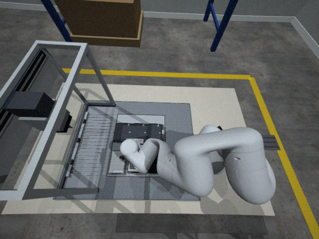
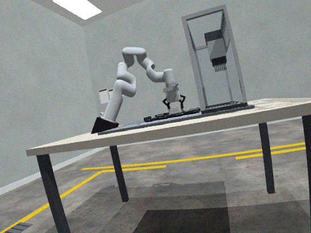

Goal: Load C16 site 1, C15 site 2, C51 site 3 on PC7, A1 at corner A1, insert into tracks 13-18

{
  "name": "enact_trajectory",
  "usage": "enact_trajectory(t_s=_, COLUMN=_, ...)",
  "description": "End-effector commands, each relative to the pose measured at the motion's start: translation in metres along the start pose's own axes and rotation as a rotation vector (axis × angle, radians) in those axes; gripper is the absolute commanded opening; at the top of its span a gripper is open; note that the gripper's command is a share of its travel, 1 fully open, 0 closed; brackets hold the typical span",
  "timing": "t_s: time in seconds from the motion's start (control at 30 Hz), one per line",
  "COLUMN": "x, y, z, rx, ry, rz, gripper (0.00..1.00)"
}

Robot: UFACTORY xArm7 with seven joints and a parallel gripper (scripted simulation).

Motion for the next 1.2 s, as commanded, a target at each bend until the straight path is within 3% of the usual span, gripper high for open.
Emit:
enact_trajectory(t_s=0.0, x=-0.0007, y=-0.0003, z=-0.001, rx=0.0, ry=0.003, rz=-0.001, gripper=1.0)
enact_trajectory(t_s=0.2, x=-0.0008, y=-0.0003, z=-0.001, rx=0.0, ry=0.003, rz=-0.001, gripper=1.0)
enact_trajectory(t_s=0.23, x=-0.0011, y=-0.0003, z=-0.001, rx=0.0, ry=0.003, rz=-0.001, gripper=0.0)
enact_trajectory(t_s=1.17, x=-0.0011, y=-0.0003, z=-0.001, rx=0.0, ry=0.003, rz=-0.001, gripper=0.0)
Point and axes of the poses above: the point where the finger pads meet when closed, its own x axis out along the fingers, its own z axis across the jaws, y = z × x, the point moved 5 cm from there along -x, back along the fingers, and after that the axes turned 12 degrees about x, right-handed, at the moved point
